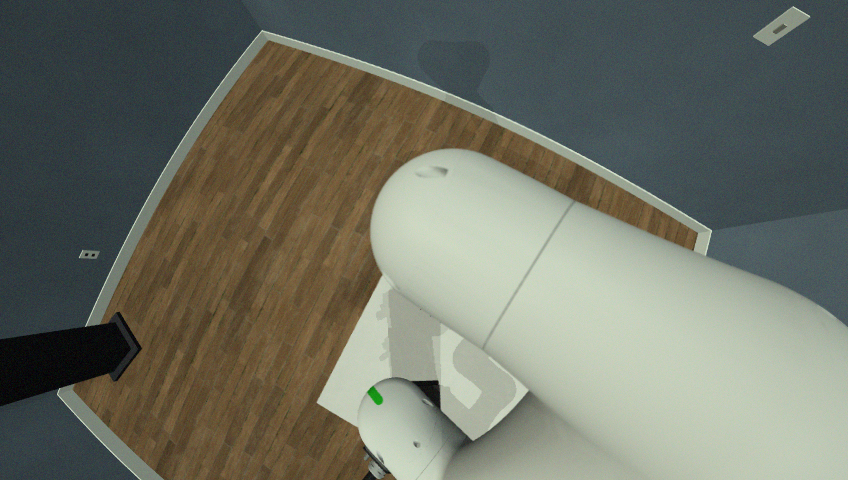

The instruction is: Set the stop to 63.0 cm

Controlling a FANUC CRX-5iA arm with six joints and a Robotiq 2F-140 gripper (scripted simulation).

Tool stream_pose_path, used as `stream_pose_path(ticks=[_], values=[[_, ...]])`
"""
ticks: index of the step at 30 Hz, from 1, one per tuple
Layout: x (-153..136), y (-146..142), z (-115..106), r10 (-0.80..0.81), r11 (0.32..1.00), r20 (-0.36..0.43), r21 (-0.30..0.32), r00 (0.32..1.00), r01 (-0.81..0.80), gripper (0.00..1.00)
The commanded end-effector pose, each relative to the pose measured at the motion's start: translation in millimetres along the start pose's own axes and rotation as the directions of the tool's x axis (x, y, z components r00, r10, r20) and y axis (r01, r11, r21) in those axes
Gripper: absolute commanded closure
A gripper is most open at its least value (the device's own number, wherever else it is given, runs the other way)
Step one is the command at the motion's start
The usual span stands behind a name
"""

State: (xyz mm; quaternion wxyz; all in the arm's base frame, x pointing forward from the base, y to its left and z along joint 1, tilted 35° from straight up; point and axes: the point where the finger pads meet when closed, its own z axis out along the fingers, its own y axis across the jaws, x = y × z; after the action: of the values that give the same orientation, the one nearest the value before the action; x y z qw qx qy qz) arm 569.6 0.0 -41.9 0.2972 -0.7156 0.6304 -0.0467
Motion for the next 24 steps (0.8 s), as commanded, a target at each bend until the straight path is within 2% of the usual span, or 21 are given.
stream_pose_path(ticks=[1, 10, 24], values=[[0, -8, -1, 0.000, 1.000, 0.000, 0.000, 1.000, 0.000, 0.96], [0, -25, -13, 0.000, 1.000, 0.000, 0.000, 1.000, 0.000, 0.96], [0, -30, -36, 0.000, 1.000, 0.000, 0.000, 1.000, 0.000, 0.96]])
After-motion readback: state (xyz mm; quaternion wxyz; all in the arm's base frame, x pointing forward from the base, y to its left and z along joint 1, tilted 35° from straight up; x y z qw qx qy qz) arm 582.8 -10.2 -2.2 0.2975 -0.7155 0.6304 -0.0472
